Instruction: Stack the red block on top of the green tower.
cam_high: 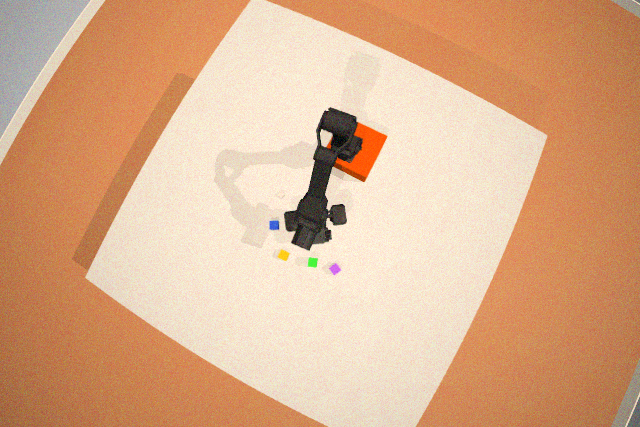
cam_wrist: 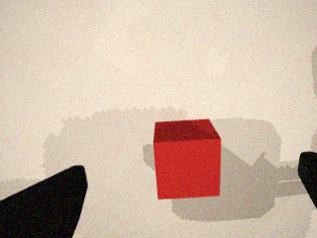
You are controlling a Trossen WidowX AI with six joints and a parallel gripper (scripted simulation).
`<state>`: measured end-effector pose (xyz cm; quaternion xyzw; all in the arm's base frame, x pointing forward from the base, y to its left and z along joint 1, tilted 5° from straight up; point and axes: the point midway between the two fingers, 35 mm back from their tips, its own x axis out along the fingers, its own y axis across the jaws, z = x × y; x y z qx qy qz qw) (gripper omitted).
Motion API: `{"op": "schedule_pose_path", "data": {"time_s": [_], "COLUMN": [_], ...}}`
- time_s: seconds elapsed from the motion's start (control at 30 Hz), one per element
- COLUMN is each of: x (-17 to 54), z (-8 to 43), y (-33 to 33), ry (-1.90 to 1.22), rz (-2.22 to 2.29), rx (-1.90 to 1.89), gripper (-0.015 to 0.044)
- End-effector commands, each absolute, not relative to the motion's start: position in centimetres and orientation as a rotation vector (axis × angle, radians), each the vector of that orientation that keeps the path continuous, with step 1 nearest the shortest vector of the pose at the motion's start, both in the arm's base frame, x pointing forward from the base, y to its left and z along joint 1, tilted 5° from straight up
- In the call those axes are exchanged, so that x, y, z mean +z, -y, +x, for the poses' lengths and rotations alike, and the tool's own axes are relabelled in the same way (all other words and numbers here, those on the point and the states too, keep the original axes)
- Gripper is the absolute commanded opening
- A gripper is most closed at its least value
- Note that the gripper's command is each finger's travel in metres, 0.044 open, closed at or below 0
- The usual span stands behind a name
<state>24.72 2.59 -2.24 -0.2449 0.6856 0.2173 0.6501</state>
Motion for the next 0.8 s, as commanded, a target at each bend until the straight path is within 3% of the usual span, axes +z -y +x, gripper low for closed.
{"op": "schedule_pose_path", "data": {"time_s": [0.0, 0.77], "x": [-3.0, -4.5], "z": [24.5, 24.4], "y": [-2.6, -2.5], "ry": [-1.563, -1.563], "rz": [-0.549, -0.549], "rx": [0.497, 0.497], "gripper": [0.044, 0.044]}}
